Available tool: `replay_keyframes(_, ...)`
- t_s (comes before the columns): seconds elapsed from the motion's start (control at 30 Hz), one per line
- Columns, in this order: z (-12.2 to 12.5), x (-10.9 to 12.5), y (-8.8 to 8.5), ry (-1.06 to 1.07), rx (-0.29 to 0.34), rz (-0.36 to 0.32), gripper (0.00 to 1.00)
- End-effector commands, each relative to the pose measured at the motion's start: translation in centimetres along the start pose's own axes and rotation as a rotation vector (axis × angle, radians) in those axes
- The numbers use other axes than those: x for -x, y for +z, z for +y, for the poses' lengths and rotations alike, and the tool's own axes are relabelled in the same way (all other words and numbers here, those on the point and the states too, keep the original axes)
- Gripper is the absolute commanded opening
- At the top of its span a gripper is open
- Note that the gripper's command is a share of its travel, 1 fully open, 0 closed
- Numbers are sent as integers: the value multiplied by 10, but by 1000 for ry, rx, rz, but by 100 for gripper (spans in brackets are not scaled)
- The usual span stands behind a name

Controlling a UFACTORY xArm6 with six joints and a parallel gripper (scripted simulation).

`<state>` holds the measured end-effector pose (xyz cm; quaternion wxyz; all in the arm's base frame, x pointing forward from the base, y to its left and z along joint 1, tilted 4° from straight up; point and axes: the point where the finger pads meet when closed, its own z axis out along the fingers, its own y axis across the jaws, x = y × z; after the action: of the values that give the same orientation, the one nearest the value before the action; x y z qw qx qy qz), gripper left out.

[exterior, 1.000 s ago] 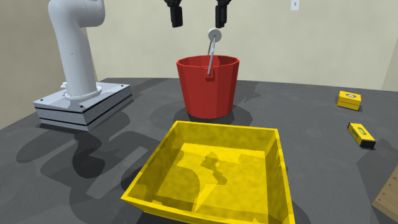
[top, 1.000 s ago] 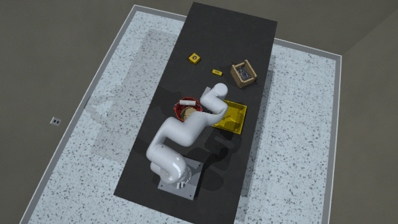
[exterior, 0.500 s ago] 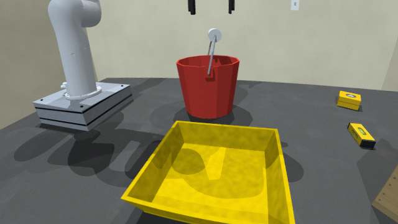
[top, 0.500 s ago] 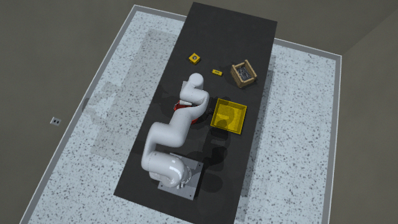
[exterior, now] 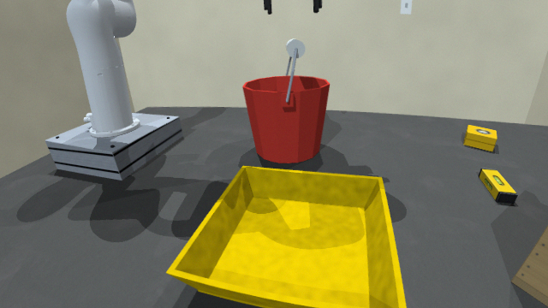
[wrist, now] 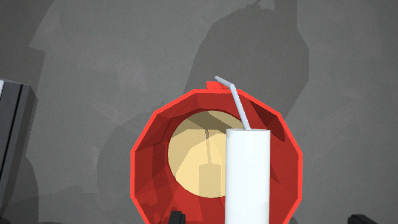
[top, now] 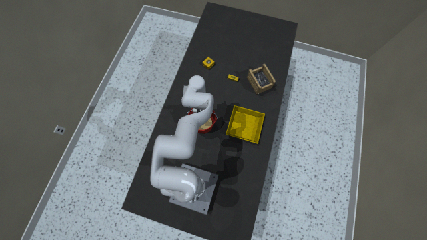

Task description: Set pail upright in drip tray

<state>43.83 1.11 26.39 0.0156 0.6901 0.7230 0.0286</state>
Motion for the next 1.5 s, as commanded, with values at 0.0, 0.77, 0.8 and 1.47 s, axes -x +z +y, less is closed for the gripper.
replay_keyframes(0.0,1,-1,-3,-3,6,-1,100)
replay_keyframes(0.77,2,-1,4,-4,5,0,100)
replay_keyframes(0.8,2,-1,5,-4,5,0,100)
replay_keyframes(1.47,2,-1,42,-4,5,0,100)
